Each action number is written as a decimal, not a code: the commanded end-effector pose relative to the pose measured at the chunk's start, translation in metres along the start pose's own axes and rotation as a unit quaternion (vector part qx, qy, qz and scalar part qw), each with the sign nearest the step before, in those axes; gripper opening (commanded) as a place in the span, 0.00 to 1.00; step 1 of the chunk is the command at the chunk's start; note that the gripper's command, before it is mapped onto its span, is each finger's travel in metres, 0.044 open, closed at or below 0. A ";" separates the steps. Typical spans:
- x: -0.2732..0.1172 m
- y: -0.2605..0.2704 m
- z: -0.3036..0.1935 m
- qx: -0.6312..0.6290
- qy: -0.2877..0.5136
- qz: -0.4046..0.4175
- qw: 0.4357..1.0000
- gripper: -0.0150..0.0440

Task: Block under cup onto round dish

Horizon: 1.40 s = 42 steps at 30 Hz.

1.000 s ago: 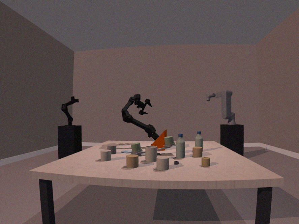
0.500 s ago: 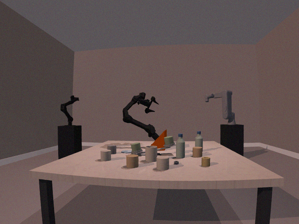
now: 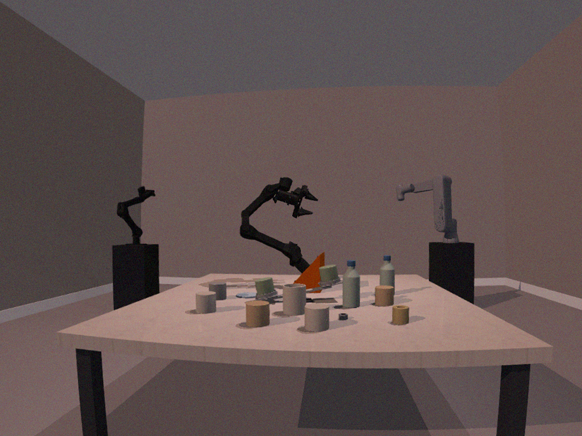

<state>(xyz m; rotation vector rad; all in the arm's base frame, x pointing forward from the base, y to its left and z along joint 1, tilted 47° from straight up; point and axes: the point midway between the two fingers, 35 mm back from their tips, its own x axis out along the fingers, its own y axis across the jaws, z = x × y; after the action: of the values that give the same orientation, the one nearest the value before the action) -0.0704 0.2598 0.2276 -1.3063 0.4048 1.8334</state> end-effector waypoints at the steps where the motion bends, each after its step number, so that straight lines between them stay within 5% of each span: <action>1: 0.008 -0.014 -0.015 0.043 0.027 -0.024 0.998 1.00; 21: 0.024 -0.084 -0.118 0.301 0.169 -0.175 0.922 1.00; 42: 0.006 -0.108 -0.244 0.514 0.295 -0.337 0.731 1.00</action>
<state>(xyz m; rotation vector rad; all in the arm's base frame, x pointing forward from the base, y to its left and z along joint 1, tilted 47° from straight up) 0.1561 0.1775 0.1483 -0.9685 0.9425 0.4264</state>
